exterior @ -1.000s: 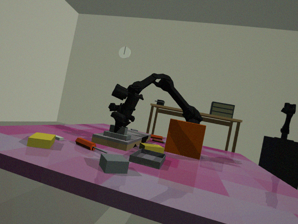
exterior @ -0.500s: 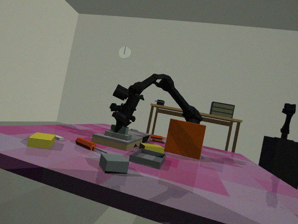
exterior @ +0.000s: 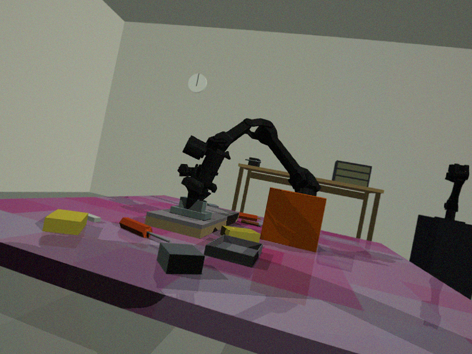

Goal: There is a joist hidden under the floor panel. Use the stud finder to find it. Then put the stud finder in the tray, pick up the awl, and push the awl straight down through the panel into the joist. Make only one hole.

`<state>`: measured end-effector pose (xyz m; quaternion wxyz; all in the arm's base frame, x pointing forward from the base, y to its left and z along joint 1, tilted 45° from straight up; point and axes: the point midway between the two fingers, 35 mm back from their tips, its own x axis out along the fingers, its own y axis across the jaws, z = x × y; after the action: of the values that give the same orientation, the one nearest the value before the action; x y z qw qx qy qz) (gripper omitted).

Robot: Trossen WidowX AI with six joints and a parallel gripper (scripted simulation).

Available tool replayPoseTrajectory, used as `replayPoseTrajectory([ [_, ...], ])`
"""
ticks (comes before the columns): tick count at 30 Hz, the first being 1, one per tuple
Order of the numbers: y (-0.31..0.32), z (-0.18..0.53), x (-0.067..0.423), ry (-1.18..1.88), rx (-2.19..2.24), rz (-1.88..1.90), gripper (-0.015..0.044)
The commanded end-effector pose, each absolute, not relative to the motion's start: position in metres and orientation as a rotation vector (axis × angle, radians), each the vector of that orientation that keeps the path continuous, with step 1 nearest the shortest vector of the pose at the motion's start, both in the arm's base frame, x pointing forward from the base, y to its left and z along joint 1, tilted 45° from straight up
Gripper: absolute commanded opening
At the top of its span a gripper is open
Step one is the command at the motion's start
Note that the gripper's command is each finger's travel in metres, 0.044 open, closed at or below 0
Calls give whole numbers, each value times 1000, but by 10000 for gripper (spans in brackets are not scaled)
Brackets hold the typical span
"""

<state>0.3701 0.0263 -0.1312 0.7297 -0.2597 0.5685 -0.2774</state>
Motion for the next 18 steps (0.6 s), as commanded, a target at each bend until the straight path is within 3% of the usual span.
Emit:
replayPoseTrajectory([
  [1, 20, -126, 369, 1252, -579, -615, 0],
  [18, -6, -101, 365, 1252, -581, -616, 0],
])
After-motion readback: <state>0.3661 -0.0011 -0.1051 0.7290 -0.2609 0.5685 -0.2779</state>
